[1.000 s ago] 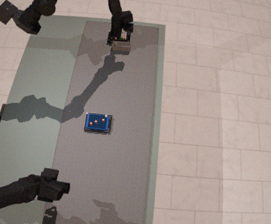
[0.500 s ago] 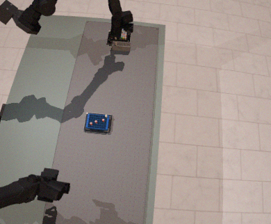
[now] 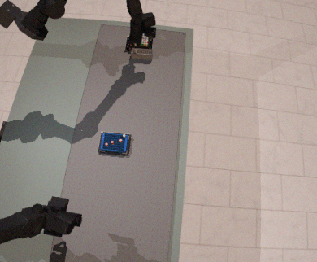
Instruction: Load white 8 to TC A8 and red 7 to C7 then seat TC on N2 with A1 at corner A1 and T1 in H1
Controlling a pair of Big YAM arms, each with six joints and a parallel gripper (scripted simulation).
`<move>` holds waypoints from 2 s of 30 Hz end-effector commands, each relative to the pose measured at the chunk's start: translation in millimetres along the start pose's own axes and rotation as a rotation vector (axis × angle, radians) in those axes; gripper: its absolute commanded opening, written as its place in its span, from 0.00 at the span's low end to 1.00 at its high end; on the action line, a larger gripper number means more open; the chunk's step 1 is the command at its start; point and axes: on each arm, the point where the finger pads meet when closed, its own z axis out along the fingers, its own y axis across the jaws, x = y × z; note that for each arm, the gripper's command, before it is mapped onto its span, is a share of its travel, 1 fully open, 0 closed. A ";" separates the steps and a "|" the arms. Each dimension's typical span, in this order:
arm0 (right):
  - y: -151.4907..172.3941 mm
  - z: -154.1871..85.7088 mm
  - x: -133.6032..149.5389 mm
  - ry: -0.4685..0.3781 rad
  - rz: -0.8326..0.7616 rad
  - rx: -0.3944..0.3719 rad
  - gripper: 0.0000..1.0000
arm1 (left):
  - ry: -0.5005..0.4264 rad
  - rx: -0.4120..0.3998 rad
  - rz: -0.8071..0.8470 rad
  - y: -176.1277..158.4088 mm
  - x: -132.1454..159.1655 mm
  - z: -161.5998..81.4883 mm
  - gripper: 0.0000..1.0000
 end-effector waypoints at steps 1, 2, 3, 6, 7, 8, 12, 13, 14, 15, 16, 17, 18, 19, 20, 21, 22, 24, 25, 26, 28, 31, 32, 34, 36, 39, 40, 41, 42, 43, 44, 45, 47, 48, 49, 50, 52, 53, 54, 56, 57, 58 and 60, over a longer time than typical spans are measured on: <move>-0.9 -1.5 -4.7 -0.005 -0.014 -0.001 1.00 | -0.003 -0.004 0.001 4.6 0.2 -10.2 0.23; -0.9 -1.5 -4.7 -0.005 -0.014 -0.001 1.00 | -0.003 -0.003 0.001 4.0 0.0 -12.0 0.23; -0.9 -1.5 -4.7 -0.005 -0.014 -0.001 1.00 | -0.003 -0.003 0.001 4.0 0.0 -12.0 0.23; -0.9 -1.5 -4.7 -0.005 -0.014 -0.001 1.00 | -0.004 -0.002 0.001 2.5 -0.5 -15.4 0.23; -0.9 -1.5 -4.7 -0.005 -0.014 -0.001 1.00 | -0.005 -0.001 0.001 1.8 -0.8 -17.2 0.23; -0.9 -1.5 -4.7 -0.005 -0.014 -0.001 1.00 | -0.005 0.000 0.001 1.1 -1.1 -18.9 0.23; -0.9 -1.5 -4.7 -0.005 -0.014 -0.001 1.00 | -0.007 0.003 0.001 -1.7 -2.2 -25.8 0.23; -0.9 -1.5 -4.7 -0.005 -0.014 -0.001 1.00 | -0.008 0.004 0.001 -2.4 -2.5 -27.6 0.23; -0.9 -1.5 -4.7 -0.005 -0.014 -0.001 1.00 | -0.008 0.005 0.001 -3.2 -2.7 -29.3 0.23; -0.9 -1.5 -4.7 -0.005 -0.014 -0.001 1.00 | -0.008 0.005 0.001 -3.3 -2.7 -31.0 0.23; -0.9 -1.5 -4.7 -0.005 -0.014 -0.001 1.00 | -0.008 0.004 0.000 -3.2 -2.6 -32.6 0.23; -0.9 -1.5 -4.7 -0.005 -0.014 -0.001 1.00 | -0.008 0.004 -0.001 -3.2 -2.5 -34.3 0.23; -0.9 -1.5 -4.7 -0.005 -0.014 -0.001 1.00 | -0.008 0.004 -0.001 -3.1 -2.4 -35.9 0.23; -0.9 -1.5 -4.7 -0.005 -0.014 -0.001 1.00 | -0.008 0.004 -0.001 -2.8 -2.2 -37.5 0.23; -0.9 -1.5 -4.7 -0.005 -0.014 -0.001 1.00 | -0.008 0.004 -0.001 -2.8 -2.2 -37.5 0.23; -0.9 -1.5 -4.7 -0.005 -0.014 -0.001 1.00 | -0.008 0.004 -0.001 -2.8 -2.2 -37.5 0.23; -0.9 -1.5 -4.7 -0.005 -0.014 -0.001 1.00 | -0.005 0.000 -0.003 -0.1 -0.8 -38.8 0.23; -0.9 -1.5 -4.7 -0.005 -0.014 -0.001 1.00 | -0.007 0.002 -0.003 -1.6 -1.4 -42.4 0.23; -0.9 -1.5 -4.7 -0.005 -0.014 -0.001 1.00 | -0.007 0.003 -0.002 -2.4 -1.7 -44.1 0.23; -0.9 -1.5 -4.7 -0.005 -0.014 -0.001 1.00 | -0.008 0.004 -0.001 -3.0 -1.9 -45.8 0.23; -0.9 -1.5 -4.7 -0.005 -0.014 -0.001 1.00 | -0.008 0.004 -0.001 -3.0 -1.7 -49.1 0.23; -0.9 -1.5 -4.7 -0.005 -0.014 -0.001 1.00 | -0.007 0.003 -0.002 -2.5 -1.2 -54.0 0.23; -0.9 -1.5 -4.7 -0.005 -0.014 -0.001 1.00 | -0.007 0.003 -0.002 -2.1 -1.0 -55.6 0.23; -0.9 -1.5 -4.7 -0.005 -0.014 -0.001 1.00 | -0.007 0.003 -0.002 -2.2 -0.9 -59.0 0.23; -0.9 -1.5 -4.7 -0.005 -0.014 -0.001 1.00 | -0.008 0.004 -0.001 -2.9 -1.1 -62.3 0.23; -0.9 -1.5 -4.7 -0.005 -0.014 -0.001 1.00 | -0.007 0.002 -0.001 -1.5 -0.3 -63.8 0.23; -0.9 -1.5 -4.7 -0.005 -0.014 -0.001 1.00 | -0.007 0.002 -0.002 -1.8 -0.4 -65.5 0.23; -0.9 -1.5 -4.7 -0.005 -0.014 -0.001 1.00 | -0.007 0.003 -0.002 -2.3 -0.6 -67.2 0.23; -0.9 -1.5 -4.7 -0.005 -0.014 -0.001 1.00 | -0.008 0.004 -0.001 -2.8 -0.7 -68.9 0.23; -0.9 -1.5 -4.7 -0.005 -0.014 -0.001 1.00 | -0.008 0.004 -0.001 -2.8 -0.7 -70.6 0.23; -0.9 -1.5 -4.7 -0.005 -0.014 -0.001 1.00 | -0.008 0.004 -0.001 -2.8 -0.6 -72.3 0.23; -0.9 -1.5 -4.7 -0.005 -0.014 -0.001 1.00 | -0.008 0.004 -0.001 -2.8 -0.5 -73.9 0.23; -0.9 -1.5 -4.7 -0.005 -0.014 -0.001 1.00 | -0.008 0.004 -0.001 -2.6 -0.2 -77.2 0.23; -0.9 -1.5 -4.7 -0.005 -0.014 -0.001 1.00 | -0.007 0.003 -0.002 -2.1 0.1 -78.8 0.23; -0.9 -1.5 -4.7 -0.005 -0.014 -0.001 1.00 | -0.007 0.003 -0.002 -1.8 0.3 -80.4 0.23; -0.9 -1.5 -4.7 -0.005 -0.014 -0.001 1.00 | -0.007 0.003 -0.002 -1.9 0.3 -82.1 0.23; -0.9 -1.5 -4.7 -0.005 -0.014 -0.001 1.00 | -0.008 0.004 -0.001 -2.7 0.1 -85.5 0.23; -0.9 -1.5 -4.7 -0.005 -0.014 -0.001 1.00 | -0.008 0.004 -0.001 -2.6 0.2 -87.1 0.23; -0.9 -1.5 -4.7 -0.005 -0.014 -0.001 1.00 | -0.008 0.004 -0.001 -2.6 0.2 -87.1 0.23; -0.9 -1.5 -4.7 -0.005 -0.014 -0.001 1.00 | -0.006 0.002 -0.001 -0.7 1.0 -87.3 0.23; -0.9 -1.5 -4.7 -0.005 -0.014 -0.001 1.00 | 0.011 0.008 0.001 -3.4 6.1 -80.8 0.23; -0.9 -1.5 -4.7 -0.005 -0.014 -0.001 1.00 | 0.015 0.010 0.001 -4.2 7.2 -79.1 0.23; -0.9 -1.5 -4.7 -0.005 -0.014 -0.001 1.00 | 0.009 0.008 0.000 -3.1 4.7 -79.3 0.23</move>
